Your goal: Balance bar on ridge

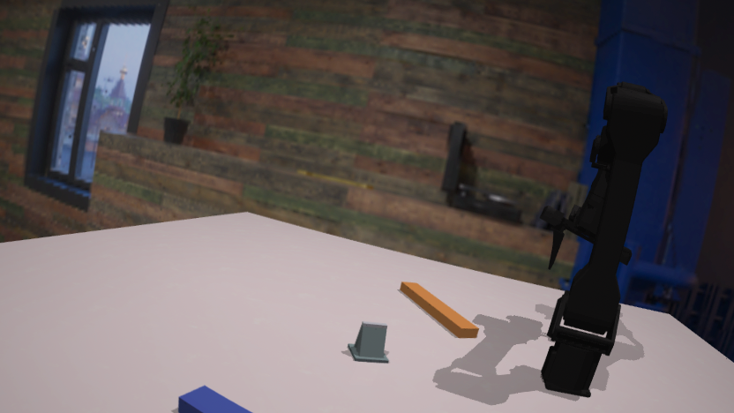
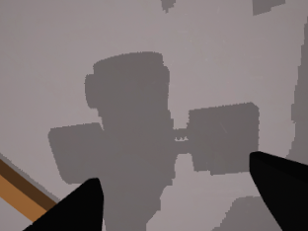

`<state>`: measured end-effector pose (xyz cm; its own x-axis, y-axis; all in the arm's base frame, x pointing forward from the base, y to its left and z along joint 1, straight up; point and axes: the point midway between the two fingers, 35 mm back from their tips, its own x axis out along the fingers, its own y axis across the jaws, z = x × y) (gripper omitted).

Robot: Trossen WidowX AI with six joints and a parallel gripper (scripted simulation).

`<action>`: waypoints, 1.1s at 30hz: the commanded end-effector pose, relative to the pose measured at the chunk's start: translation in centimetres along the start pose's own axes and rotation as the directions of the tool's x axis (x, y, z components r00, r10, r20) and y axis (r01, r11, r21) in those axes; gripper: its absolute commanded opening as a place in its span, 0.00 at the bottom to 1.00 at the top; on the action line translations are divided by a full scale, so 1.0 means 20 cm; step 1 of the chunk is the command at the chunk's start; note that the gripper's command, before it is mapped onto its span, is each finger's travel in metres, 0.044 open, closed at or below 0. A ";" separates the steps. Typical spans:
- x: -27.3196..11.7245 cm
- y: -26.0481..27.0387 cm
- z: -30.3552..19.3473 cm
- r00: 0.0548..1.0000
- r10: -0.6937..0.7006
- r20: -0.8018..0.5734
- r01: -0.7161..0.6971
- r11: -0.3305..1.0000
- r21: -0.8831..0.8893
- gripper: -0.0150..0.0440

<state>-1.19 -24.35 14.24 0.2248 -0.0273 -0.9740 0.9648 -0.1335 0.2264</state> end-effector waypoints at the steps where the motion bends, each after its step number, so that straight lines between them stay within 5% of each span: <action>1: 0.03 0.06 0.00 1.000 -0.020 -0.011 0.020 0.999 -0.040 0.79; 33: 0.20 0.53 -0.14 0.991 -0.130 -0.039 0.106 0.921 -0.375 0.79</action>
<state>9.32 -23.52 13.04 0.1188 0.0299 -0.9925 0.9689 0.2151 0.1225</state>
